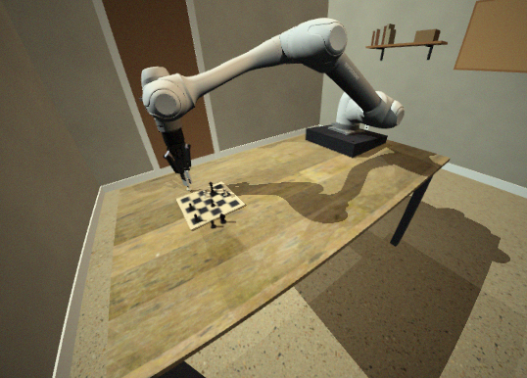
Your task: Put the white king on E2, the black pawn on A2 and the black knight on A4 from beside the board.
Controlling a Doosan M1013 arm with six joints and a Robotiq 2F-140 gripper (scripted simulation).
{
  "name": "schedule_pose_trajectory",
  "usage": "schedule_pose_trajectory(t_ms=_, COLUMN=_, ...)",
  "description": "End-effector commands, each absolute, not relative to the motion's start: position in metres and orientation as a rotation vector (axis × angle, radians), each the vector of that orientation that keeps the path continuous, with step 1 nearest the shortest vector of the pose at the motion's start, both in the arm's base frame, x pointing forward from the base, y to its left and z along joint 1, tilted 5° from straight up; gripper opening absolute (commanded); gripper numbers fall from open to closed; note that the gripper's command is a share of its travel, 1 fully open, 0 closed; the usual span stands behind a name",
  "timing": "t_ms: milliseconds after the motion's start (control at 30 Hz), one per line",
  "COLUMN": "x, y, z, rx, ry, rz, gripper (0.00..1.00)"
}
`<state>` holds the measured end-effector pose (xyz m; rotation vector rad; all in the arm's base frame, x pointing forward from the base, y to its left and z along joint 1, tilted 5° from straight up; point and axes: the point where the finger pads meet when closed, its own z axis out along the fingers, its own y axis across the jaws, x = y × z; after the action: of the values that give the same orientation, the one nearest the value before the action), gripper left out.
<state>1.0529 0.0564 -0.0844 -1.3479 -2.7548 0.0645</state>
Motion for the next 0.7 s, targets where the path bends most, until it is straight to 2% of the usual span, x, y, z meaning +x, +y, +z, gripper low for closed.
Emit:
schedule_pose_trajectory(t_ms=0, x=1.055, y=0.057, z=-0.066, rx=-1.348, ry=-2.755, rz=0.064, gripper=0.0)
schedule_pose_trajectory(t_ms=233, x=1.059, y=0.057, z=-0.015, rx=-1.348, ry=-2.755, rz=0.064, gripper=0.0)
schedule_pose_trajectory(t_ms=667, x=1.061, y=0.057, z=0.004, rx=-1.348, ry=-2.755, rz=0.064, gripper=0.0)
